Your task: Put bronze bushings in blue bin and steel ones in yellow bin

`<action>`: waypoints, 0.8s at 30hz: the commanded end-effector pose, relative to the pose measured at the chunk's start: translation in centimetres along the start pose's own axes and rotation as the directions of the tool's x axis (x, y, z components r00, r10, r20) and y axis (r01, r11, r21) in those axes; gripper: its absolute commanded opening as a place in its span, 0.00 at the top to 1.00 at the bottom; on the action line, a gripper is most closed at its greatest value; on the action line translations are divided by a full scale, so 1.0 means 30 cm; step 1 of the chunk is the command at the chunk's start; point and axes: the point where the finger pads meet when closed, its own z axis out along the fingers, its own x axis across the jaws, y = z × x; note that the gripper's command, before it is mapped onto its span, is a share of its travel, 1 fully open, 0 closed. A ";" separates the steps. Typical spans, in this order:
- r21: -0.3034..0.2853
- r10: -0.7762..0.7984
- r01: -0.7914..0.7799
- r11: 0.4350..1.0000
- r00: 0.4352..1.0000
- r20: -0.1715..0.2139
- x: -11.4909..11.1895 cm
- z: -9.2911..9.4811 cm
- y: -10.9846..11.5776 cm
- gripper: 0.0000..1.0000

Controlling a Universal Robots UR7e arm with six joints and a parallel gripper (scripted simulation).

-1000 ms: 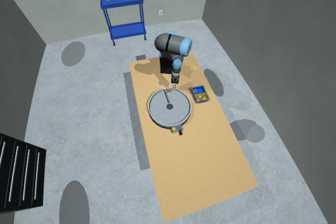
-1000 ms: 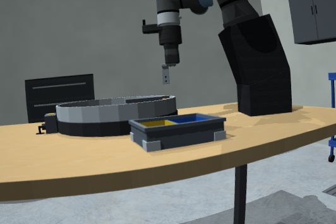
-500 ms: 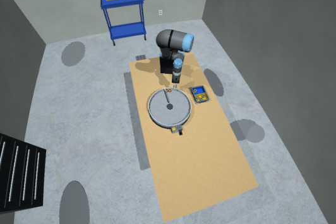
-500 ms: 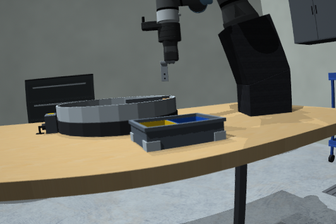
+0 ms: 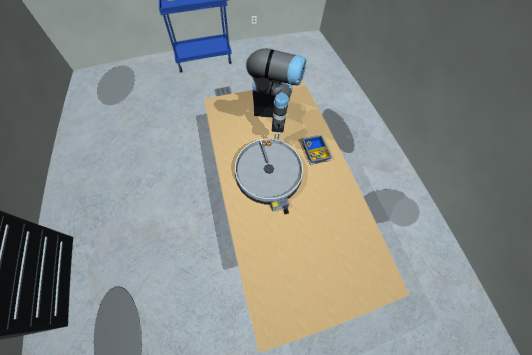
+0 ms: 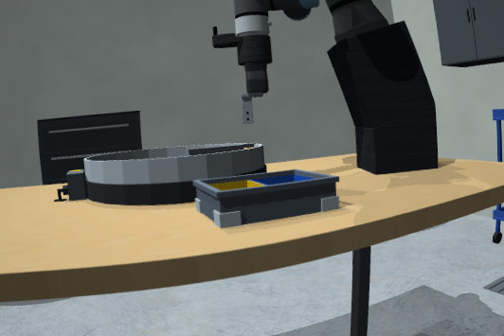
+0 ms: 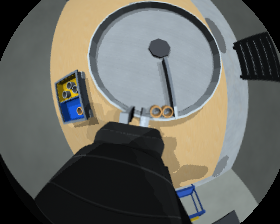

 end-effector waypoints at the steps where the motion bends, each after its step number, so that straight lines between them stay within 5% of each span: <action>1: -0.002 0.000 0.000 1.000 1.000 -0.001 -0.059 -0.121 -0.040 0.60; 5: -0.003 0.000 0.000 1.000 1.000 -0.001 -0.074 -0.152 -0.050 0.60; 6: 0.001 0.000 0.000 1.000 1.000 0.000 -0.017 -0.035 -0.012 0.60; 12: 0.001 0.000 0.000 1.000 1.000 0.000 -0.084 -0.170 -0.056 0.60; 15: 0.001 0.000 0.000 1.000 1.000 0.000 -0.084 -0.170 -0.056 0.60; 22: 0.001 0.000 0.000 1.000 1.000 0.000 -0.167 -0.340 -0.110 0.60; 24: 0.001 0.000 0.000 1.000 1.000 0.000 -0.167 -0.340 -0.110 0.60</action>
